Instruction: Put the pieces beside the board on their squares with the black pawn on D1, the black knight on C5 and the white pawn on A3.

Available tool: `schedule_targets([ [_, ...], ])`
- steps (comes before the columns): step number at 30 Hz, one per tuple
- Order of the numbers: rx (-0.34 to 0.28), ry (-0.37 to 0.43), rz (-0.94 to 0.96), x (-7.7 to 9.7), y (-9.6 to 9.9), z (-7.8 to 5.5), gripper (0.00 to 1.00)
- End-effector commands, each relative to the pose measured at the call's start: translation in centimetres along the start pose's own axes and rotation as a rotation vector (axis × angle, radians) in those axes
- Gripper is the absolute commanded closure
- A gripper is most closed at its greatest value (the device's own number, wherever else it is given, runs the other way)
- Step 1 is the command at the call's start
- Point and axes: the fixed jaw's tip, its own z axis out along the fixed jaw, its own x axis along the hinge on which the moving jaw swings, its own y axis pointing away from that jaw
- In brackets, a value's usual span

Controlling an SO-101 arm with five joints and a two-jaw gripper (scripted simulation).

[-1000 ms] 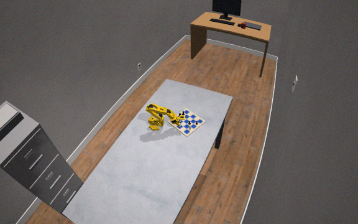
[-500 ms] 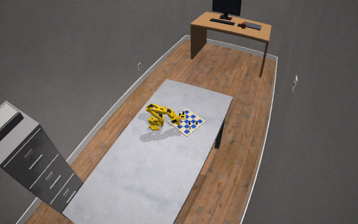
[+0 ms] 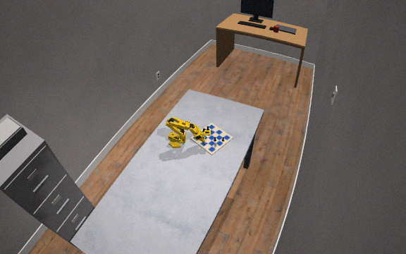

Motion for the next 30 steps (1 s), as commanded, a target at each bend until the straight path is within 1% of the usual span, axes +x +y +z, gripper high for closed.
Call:
schedule_targets([
  [1,-0.006,0.017,-0.002,0.55,0.18,0.35,1.00],
  [10,-0.006,0.017,-0.002,0.65,0.18,0.45,1.00],
  [19,-0.006,0.018,-0.003,1.50,0.20,0.84,1.00],
  [30,-0.006,0.018,-0.002,1.41,0.19,0.82,1.00],
])
